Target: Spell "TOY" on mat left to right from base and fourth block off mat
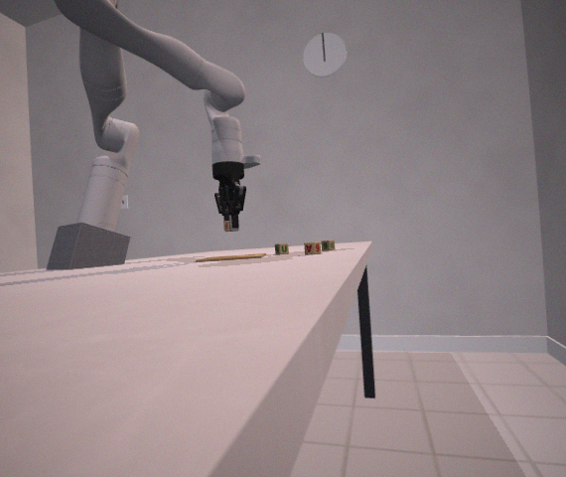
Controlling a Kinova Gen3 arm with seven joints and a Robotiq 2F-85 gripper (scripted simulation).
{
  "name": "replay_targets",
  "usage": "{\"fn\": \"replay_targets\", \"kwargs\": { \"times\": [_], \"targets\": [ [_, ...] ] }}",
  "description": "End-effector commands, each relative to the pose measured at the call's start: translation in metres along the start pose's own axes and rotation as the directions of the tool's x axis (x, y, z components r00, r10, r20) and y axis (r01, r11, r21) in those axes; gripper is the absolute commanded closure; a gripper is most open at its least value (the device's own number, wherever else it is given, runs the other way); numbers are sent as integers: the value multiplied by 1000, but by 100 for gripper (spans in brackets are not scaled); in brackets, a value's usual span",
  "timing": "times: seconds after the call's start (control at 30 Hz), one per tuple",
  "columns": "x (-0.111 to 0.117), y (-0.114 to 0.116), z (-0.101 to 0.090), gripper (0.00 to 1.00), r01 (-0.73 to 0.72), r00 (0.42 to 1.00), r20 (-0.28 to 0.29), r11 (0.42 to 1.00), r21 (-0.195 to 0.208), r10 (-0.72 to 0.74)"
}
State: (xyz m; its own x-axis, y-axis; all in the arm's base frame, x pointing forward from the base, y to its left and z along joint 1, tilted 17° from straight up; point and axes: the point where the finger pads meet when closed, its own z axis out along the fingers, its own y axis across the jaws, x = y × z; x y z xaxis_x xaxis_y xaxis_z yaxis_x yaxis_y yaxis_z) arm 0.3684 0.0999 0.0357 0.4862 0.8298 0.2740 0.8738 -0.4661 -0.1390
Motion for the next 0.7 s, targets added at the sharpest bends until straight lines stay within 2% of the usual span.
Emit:
{"fn": "replay_targets", "kwargs": {
  "times": [0.0, 0.2, 0.67],
  "targets": [
    [-1, 9, -21, 79, -8, 1000, -2, 1000, -25, 8],
    [-2, 8, -39, 79, -8, 1000, -2, 1000, -25, 8],
    [-1, 8, -39, 79, -22, 1000, -2, 999, -25, 22]
  ]
}}
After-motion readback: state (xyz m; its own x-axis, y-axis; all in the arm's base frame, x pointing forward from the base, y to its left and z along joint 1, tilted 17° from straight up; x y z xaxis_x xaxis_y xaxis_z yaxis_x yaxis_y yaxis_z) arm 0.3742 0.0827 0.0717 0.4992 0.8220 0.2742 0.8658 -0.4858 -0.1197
